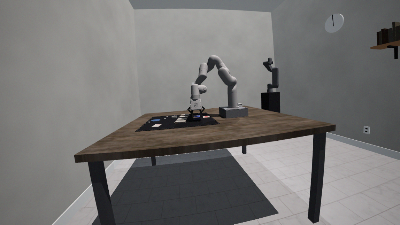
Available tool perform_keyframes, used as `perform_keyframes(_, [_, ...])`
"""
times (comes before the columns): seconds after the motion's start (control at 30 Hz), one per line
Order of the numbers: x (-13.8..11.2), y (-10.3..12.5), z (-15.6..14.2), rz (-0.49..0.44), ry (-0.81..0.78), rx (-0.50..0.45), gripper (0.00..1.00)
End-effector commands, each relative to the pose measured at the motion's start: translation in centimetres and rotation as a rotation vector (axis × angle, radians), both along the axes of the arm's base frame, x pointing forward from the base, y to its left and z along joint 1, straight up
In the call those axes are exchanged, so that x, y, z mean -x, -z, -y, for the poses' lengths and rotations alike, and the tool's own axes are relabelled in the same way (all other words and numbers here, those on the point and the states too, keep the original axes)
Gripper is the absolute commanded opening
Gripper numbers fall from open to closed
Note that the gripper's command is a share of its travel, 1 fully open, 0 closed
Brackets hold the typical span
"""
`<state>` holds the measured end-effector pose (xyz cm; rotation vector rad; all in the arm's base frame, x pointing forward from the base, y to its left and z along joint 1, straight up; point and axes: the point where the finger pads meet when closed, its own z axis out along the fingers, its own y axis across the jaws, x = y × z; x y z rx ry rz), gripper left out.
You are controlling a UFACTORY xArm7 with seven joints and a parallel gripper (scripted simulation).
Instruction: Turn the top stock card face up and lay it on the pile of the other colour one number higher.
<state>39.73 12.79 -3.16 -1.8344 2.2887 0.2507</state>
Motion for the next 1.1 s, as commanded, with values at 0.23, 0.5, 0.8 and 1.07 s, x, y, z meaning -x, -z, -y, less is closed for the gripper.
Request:
perform_keyframes(0.23, [-0.09,0.15,0.04,0.015,-0.001,-0.072,0.74])
perform_keyframes(0.5, [-0.09,0.19,0.05,0.018,-0.001,-0.085,0.74])
perform_keyframes(0.8, [-0.09,0.20,0.05,0.019,-0.001,-0.089,0.74])
perform_keyframes(1.07, [-0.09,0.20,0.05,0.019,-0.001,-0.089,0.74])
